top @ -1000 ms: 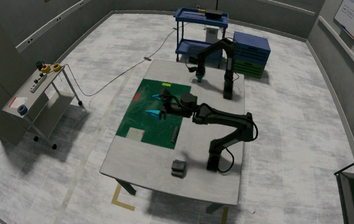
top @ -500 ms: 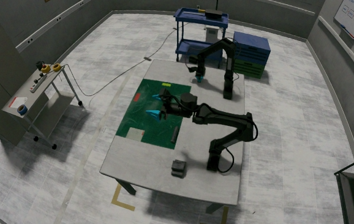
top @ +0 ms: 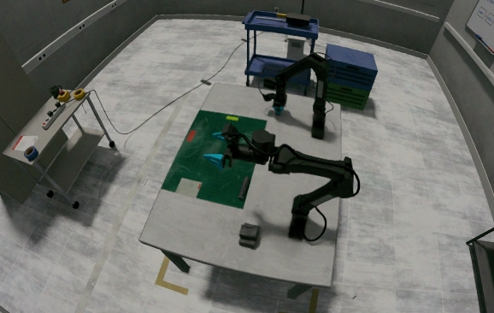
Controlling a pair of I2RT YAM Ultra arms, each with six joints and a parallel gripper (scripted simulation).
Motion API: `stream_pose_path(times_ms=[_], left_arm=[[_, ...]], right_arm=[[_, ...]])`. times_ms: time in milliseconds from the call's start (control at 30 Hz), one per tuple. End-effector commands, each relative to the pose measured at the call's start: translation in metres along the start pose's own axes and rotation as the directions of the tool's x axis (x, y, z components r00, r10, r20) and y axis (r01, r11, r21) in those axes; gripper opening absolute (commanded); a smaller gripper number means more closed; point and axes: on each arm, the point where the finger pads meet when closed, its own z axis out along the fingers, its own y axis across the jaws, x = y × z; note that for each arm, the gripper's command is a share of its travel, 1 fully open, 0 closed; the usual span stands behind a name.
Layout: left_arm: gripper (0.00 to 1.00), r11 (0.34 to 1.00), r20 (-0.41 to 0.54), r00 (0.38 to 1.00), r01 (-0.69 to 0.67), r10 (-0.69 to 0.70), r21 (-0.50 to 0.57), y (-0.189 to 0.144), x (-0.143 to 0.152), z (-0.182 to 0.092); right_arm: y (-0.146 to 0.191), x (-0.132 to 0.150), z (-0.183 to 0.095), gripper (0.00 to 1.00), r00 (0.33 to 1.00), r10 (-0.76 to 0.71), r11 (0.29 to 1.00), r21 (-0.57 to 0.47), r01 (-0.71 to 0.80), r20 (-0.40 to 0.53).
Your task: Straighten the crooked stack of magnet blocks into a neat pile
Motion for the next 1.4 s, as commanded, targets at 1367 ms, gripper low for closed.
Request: stream_pose_path(times_ms=[1367], left_arm=[[1.00, 1.000, 0.024, 1.000, -0.009, 0.008, 0.002, -0.002, -0.016, -0.008]], right_arm=[[-0.001, -0.025, -0.108, 0.77, 0.989, 0.001, 1.000, 0.023, -0.005, 0.149]])
